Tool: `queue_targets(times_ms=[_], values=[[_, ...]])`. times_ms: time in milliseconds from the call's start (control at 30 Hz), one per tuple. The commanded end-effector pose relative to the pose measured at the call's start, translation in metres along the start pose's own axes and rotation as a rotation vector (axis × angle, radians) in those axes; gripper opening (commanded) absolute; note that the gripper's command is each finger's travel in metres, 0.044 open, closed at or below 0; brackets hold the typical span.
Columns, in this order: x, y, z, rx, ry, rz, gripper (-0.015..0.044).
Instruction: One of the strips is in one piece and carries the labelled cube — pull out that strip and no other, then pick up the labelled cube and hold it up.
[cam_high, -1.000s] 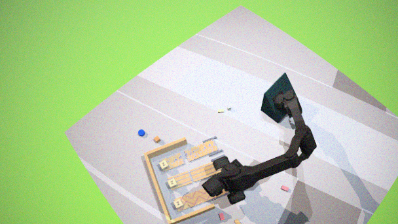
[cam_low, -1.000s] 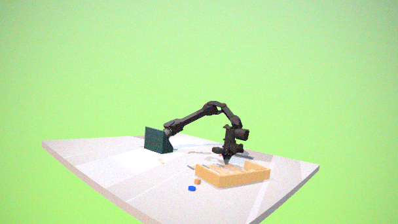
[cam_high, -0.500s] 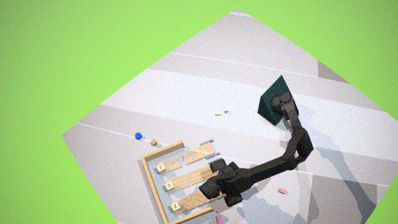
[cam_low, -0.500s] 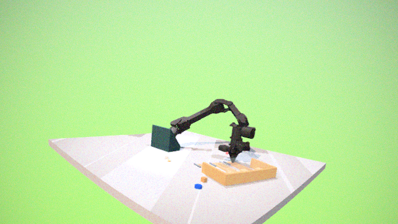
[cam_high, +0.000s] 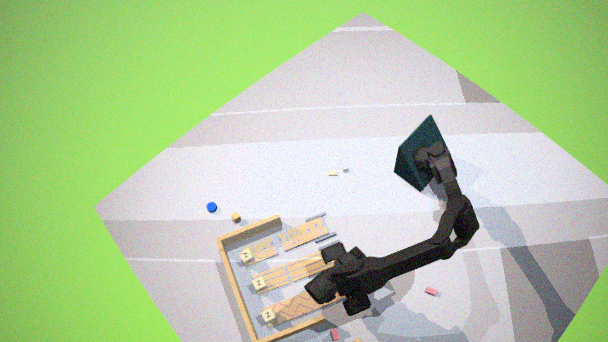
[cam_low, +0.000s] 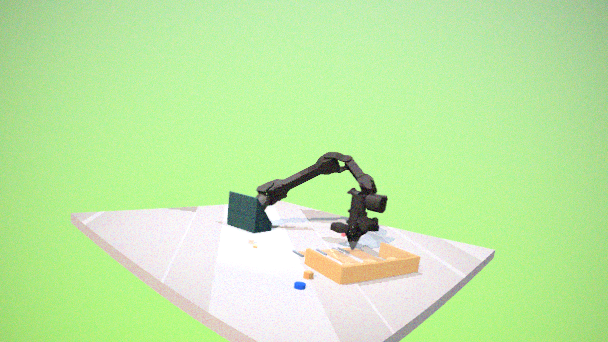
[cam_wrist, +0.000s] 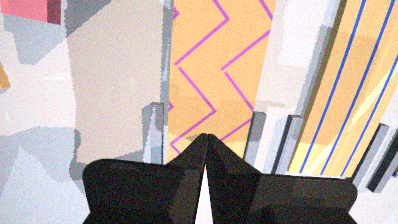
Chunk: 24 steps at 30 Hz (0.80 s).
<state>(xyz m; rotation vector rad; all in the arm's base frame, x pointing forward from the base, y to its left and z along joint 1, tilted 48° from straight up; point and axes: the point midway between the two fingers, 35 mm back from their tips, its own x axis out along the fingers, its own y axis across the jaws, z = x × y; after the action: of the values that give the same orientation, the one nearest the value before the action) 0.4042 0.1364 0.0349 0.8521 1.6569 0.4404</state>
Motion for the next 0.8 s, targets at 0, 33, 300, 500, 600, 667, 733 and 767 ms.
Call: queue_targets(times_ms=[0,33,300,500,600,667,733,767], values=[[0.0020,0.0000,0.0004,0.003,0.003,0.004,0.0000],[0.0021,0.0001,0.0005,0.003,0.003,0.004,0.0000],[0.0029,0.0005,0.0008,0.003,0.003,0.004,0.0000],[0.0035,0.0008,0.0011,0.003,0.003,0.004,0.0000],[0.0038,0.0011,0.0013,0.003,0.003,0.004,0.0000],[0.0040,0.0013,0.0015,0.003,0.003,0.004,0.0000],[0.0042,0.0016,0.0017,0.003,0.003,0.004,0.0000],[0.0043,0.0017,0.0018,0.003,0.003,0.004,0.0000]])
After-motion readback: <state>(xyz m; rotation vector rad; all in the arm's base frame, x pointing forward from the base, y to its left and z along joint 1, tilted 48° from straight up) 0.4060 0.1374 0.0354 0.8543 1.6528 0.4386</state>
